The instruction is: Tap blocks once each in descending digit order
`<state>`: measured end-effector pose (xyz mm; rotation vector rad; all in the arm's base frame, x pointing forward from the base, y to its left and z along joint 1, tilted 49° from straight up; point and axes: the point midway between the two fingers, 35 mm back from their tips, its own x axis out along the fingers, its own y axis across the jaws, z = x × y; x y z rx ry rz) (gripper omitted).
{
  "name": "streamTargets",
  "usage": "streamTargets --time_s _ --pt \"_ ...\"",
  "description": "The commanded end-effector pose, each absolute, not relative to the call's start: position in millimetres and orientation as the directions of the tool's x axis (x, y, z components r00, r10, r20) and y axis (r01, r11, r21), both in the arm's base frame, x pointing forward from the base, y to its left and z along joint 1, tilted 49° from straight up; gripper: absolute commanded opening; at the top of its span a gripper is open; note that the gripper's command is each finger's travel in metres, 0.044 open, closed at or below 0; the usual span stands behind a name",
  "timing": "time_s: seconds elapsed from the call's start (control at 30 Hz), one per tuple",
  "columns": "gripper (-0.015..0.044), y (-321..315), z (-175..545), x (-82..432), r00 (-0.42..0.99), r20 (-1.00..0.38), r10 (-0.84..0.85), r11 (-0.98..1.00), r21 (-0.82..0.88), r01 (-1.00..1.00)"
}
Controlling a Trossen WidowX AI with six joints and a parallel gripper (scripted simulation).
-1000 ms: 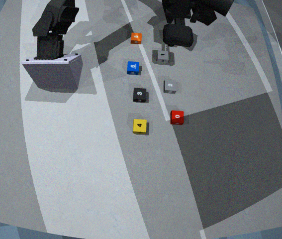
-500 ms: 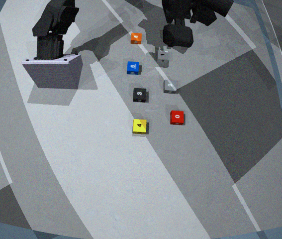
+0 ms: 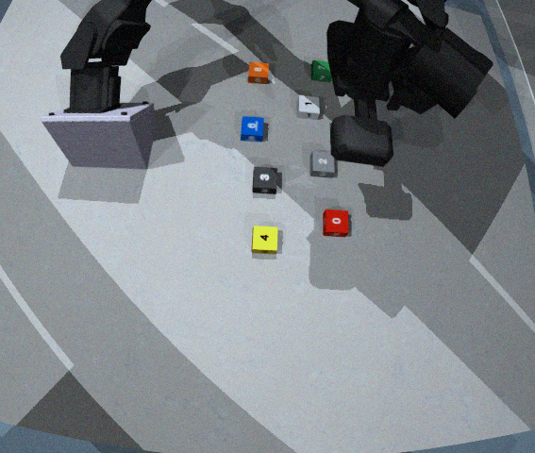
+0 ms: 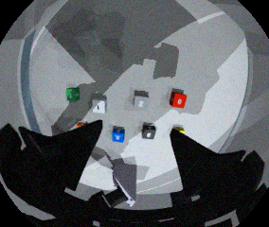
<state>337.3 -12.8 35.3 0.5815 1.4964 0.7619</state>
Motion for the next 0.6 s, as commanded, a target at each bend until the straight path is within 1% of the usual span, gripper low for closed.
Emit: streamTargets --time_s 0.0,0.57 --pt "0.0400 -14.3 37.1 340.4 -0.067 -0.661 0.747 0.653 0.749 -0.107" --pt "0.0400 -16.0 35.4 341.1 -0.067 -0.661 0.747 0.654 0.749 -0.107"
